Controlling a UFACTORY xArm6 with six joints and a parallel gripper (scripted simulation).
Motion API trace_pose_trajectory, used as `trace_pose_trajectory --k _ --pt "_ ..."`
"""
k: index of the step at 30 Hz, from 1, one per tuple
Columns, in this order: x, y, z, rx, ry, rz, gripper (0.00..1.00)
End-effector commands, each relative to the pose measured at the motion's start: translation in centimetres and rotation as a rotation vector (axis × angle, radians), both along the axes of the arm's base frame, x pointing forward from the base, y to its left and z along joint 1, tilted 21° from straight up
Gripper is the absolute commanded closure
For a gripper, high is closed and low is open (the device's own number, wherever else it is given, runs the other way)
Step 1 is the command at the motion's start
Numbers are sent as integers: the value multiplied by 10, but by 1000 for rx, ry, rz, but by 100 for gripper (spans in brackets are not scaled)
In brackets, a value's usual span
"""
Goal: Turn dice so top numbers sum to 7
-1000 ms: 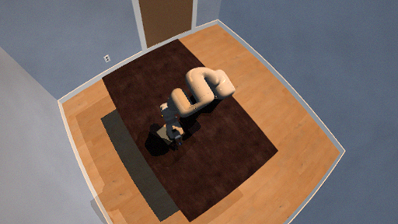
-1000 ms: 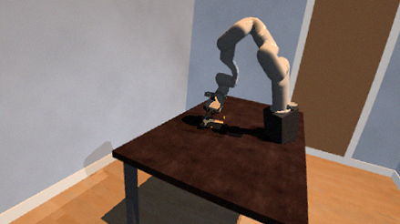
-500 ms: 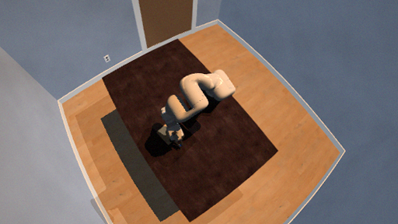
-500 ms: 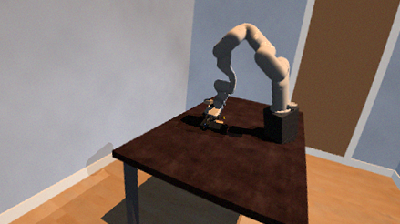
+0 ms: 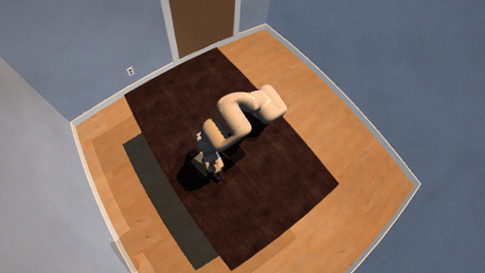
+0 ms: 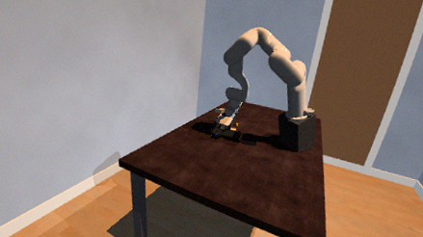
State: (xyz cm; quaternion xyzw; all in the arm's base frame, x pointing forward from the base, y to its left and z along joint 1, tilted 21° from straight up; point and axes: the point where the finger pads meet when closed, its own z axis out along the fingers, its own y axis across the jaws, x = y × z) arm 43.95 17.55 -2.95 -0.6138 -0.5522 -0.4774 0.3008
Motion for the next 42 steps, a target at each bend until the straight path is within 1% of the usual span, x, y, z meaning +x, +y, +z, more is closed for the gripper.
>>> trace_pose_trajectory --k 1,33,42 --pt "1 0 1 0 -2 0 89" --pt "1 0 1 0 -2 0 89" --pt "2 1 -3 0 -2 0 89"
